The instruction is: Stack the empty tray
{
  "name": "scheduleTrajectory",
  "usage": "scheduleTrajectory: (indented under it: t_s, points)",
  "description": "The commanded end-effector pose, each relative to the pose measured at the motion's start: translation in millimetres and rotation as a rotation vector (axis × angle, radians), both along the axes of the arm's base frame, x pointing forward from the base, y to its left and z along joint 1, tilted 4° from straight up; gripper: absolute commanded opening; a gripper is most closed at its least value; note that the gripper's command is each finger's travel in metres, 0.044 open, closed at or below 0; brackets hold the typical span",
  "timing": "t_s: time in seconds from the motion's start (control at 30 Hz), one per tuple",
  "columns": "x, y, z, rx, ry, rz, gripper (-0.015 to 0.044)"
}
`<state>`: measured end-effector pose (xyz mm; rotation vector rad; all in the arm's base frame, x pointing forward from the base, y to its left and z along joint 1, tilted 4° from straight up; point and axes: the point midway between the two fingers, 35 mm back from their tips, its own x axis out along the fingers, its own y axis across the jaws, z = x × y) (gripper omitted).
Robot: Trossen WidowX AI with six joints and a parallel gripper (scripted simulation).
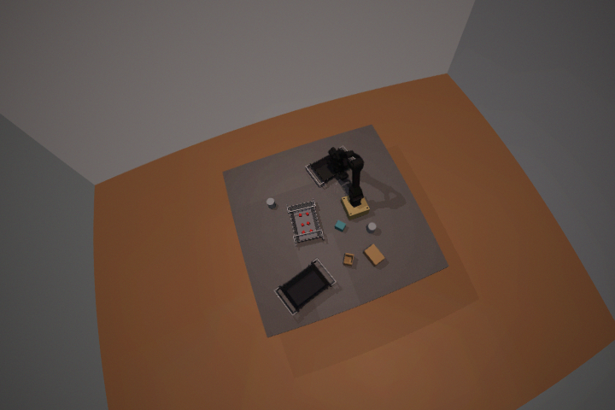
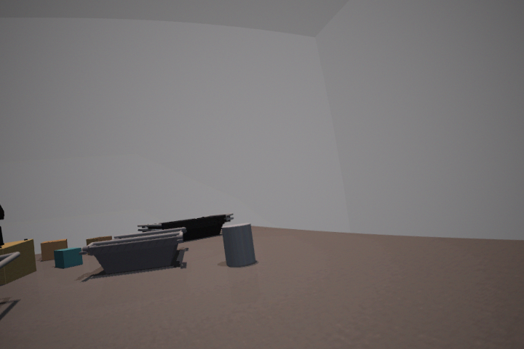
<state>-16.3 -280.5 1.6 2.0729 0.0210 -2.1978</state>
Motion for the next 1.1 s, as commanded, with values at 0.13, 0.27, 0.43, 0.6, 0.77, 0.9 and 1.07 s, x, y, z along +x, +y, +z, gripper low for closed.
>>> scheduleTrajectory:
  t_s: [0.13,0.27,0.43,0.6,0.77,0.9,1.07]
  points:
    - [3,4,52,0.000,-0.001,0.001,0.0000]
    - [4,7,70,0.000,-0.001,0.001,0.0000]
    - [4,7,70,0.000,-0.001,0.001,0.0000]
    - [4,7,70,0.000,-0.001,0.001,0.0000]
    - [4,7,70,0.000,-0.001,0.001,0.0000]
    - [4,1,78,0.000,-0.001,0.001,0.0000]
    - [4,-10,96,-0.001,-0.001,0.001,0.0000]
